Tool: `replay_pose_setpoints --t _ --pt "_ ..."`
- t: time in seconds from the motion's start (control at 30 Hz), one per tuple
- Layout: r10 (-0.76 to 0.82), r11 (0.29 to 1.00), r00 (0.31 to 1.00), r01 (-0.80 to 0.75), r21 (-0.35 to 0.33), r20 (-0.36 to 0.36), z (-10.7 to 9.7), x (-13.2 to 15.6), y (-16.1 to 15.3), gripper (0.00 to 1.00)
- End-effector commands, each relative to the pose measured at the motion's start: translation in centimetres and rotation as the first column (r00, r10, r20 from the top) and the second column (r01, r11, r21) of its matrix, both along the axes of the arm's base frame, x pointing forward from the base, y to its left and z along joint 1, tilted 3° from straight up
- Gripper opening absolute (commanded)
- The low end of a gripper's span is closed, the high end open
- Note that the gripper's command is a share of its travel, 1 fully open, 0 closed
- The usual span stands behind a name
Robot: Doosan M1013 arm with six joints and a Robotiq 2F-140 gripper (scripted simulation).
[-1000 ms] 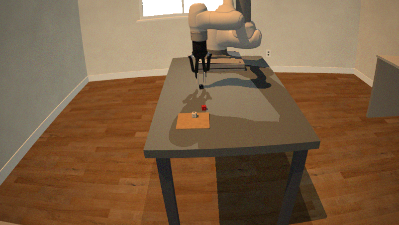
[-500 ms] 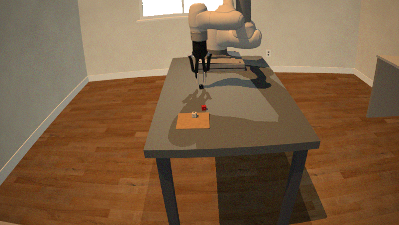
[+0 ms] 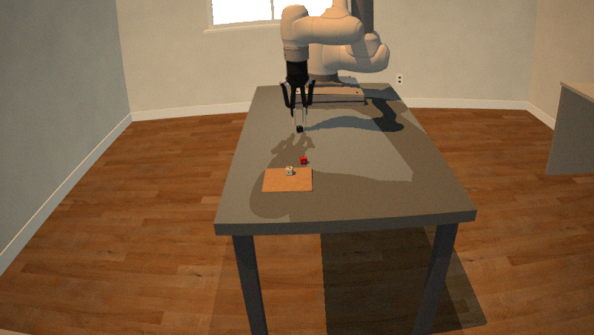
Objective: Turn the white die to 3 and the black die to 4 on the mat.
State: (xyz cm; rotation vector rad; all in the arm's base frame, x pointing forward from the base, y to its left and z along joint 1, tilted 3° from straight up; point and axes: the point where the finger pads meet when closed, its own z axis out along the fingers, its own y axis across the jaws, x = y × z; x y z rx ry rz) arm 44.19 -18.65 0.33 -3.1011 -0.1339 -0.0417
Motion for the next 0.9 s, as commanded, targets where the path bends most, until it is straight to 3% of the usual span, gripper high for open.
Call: replay_pose_setpoints --t 0.0,0.87 --pt "0.001 1.000 1.000 -0.001 0.002 0.000 -0.1 -0.2 0.3 0.29" --pt "0.001 1.000 1.000 -0.001 0.002 0.000 -2.4 -0.1 0.4 0.29"
